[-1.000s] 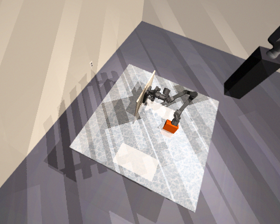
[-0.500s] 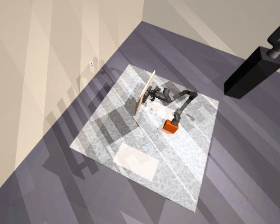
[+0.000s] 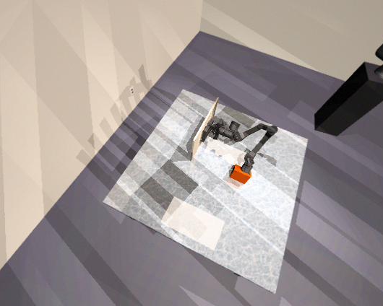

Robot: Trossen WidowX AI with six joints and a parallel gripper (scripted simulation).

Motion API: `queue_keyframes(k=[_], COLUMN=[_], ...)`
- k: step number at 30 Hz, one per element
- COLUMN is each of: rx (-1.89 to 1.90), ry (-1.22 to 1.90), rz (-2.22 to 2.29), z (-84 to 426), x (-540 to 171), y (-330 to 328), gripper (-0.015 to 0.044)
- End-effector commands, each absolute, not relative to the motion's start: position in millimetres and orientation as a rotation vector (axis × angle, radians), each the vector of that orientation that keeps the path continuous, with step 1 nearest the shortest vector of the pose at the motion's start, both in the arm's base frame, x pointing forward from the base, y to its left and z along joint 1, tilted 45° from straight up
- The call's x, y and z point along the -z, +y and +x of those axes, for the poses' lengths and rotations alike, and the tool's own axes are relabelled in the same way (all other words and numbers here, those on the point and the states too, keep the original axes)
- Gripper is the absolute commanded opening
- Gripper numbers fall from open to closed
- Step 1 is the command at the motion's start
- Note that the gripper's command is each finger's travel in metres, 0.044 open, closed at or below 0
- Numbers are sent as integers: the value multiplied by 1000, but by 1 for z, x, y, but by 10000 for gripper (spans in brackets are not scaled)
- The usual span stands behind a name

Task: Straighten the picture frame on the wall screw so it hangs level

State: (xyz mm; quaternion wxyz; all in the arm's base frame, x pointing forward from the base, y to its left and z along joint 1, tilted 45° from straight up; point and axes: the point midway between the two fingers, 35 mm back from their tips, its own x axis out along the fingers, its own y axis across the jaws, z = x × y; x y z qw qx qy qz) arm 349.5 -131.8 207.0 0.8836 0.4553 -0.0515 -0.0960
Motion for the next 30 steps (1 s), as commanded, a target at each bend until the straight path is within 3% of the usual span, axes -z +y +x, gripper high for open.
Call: queue_keyframes(k=[1,30], rx=[190,190], ry=[-109,-109], rz=[947,947], z=[350,351], x=[-208,-205], y=[-130,-125], gripper=[0,0])
